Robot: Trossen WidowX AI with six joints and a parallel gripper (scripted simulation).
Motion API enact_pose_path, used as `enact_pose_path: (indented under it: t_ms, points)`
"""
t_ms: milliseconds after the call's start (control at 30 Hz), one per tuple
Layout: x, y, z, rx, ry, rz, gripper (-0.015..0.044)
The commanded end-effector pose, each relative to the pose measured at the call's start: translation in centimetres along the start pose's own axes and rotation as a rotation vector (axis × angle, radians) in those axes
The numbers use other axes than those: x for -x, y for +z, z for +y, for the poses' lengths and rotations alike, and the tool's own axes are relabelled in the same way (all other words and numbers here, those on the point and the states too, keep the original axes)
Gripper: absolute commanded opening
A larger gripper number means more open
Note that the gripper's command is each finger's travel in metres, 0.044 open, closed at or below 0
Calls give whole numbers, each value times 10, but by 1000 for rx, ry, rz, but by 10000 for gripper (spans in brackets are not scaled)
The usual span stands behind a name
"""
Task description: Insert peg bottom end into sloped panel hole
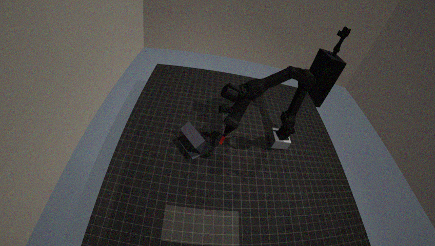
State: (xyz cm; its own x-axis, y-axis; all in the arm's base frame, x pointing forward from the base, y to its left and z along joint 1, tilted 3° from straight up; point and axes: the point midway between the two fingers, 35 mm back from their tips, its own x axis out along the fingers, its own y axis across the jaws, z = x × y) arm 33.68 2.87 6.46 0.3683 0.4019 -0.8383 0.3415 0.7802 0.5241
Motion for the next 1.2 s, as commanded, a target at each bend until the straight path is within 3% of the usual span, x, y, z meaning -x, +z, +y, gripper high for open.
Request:
enact_pose_path:
  t_ms: [0, 1167]
  points:
    - [1, 1, -1, 28, 13, -7, 0]
    - [12, 18, -18, 326, 101, -117, 0]
